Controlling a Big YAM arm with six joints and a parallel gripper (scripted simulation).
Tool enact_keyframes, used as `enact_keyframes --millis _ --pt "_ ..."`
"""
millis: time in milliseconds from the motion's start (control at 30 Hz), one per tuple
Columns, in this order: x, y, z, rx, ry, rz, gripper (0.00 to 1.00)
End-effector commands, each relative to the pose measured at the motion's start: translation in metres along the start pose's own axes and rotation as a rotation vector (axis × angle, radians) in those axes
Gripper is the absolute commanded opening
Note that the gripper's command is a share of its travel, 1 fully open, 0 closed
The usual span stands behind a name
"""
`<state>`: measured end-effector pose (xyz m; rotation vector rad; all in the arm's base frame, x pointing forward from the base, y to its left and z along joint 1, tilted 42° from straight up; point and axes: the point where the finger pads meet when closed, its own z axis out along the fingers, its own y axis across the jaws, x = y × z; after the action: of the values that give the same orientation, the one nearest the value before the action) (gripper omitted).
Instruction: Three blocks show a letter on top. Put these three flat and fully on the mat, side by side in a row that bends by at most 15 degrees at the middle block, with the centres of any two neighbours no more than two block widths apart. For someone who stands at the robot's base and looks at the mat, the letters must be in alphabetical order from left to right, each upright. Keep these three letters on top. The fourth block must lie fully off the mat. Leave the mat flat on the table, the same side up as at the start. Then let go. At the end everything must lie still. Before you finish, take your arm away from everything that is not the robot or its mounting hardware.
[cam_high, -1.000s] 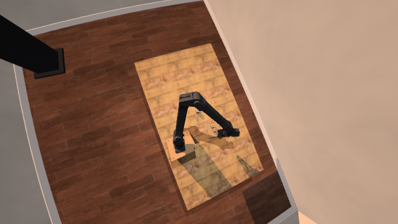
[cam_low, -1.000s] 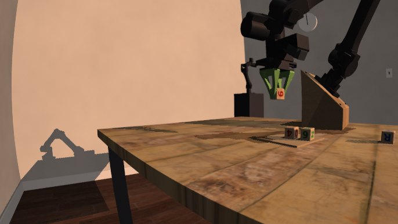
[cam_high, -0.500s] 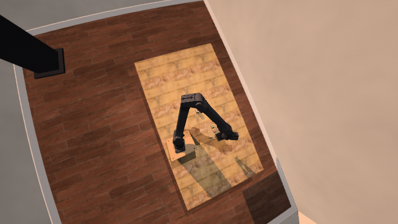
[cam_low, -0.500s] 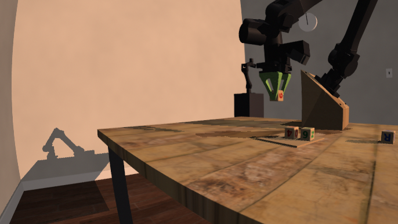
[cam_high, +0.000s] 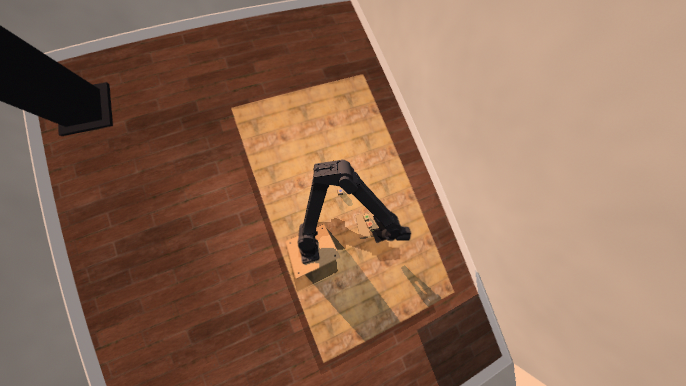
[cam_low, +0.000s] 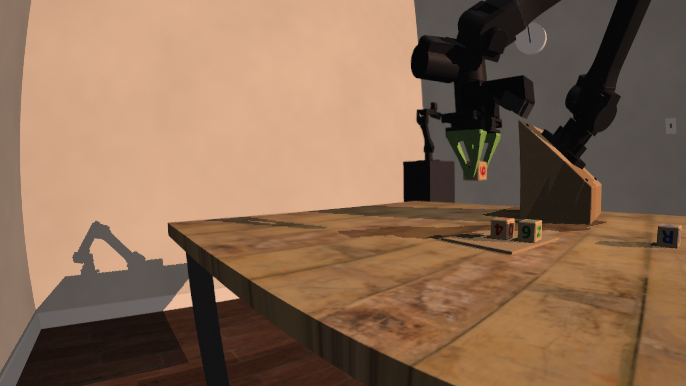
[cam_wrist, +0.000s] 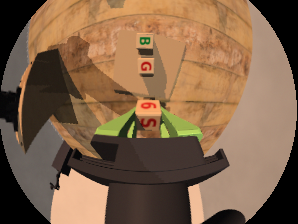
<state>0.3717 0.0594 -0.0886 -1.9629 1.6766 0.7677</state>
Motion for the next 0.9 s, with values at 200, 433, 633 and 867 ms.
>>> enact_keyframes --millis 200,433,633,867 --pt "-0.001 0.005 0.044 -0.013 -0.007 0.013 0.26" --pt "-0.001 0.006 0.075 -0.014 -0.006 0.014 0.26" --pt "-0.001 0.006 0.086 -0.014 -0.006 0.014 0.26" --pt "0.001 0.006 0.09 -0.011 -0.006 0.018 0.26"
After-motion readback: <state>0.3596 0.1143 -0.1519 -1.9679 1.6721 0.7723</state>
